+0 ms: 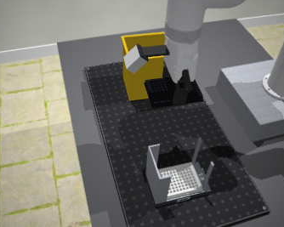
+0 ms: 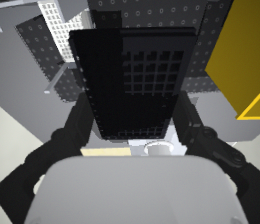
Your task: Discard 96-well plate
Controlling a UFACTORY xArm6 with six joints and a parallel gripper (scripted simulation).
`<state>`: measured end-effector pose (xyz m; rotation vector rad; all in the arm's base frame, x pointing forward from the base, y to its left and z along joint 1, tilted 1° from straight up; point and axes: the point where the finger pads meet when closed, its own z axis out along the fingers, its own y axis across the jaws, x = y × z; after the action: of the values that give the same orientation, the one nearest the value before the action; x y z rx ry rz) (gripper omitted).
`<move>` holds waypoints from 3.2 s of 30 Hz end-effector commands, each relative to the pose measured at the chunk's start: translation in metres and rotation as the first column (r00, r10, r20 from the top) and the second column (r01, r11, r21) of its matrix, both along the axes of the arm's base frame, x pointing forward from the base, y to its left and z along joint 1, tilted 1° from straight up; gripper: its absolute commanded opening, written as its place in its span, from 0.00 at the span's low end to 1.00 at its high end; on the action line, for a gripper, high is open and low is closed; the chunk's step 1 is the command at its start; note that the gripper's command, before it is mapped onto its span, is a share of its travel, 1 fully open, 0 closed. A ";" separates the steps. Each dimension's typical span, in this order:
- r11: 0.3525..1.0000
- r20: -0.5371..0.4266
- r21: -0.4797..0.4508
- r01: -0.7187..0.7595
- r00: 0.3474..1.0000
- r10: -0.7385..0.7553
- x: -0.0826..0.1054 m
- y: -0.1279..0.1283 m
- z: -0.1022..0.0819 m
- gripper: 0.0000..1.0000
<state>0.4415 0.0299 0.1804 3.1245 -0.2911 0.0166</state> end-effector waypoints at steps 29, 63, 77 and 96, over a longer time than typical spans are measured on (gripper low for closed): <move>1.000 0.005 0.000 0.000 1.000 0.000 -0.022 -0.091 -0.002 0.00; 1.000 0.004 -0.001 0.000 1.000 0.000 -0.047 -0.188 -0.006 0.00; 1.000 0.004 -0.001 0.000 1.000 0.000 -0.057 -0.227 -0.008 0.00; 1.000 0.004 -0.002 0.000 1.000 0.000 -0.067 -0.265 -0.010 0.00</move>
<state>0.3739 -0.2342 0.1690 3.1250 -0.2911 0.0170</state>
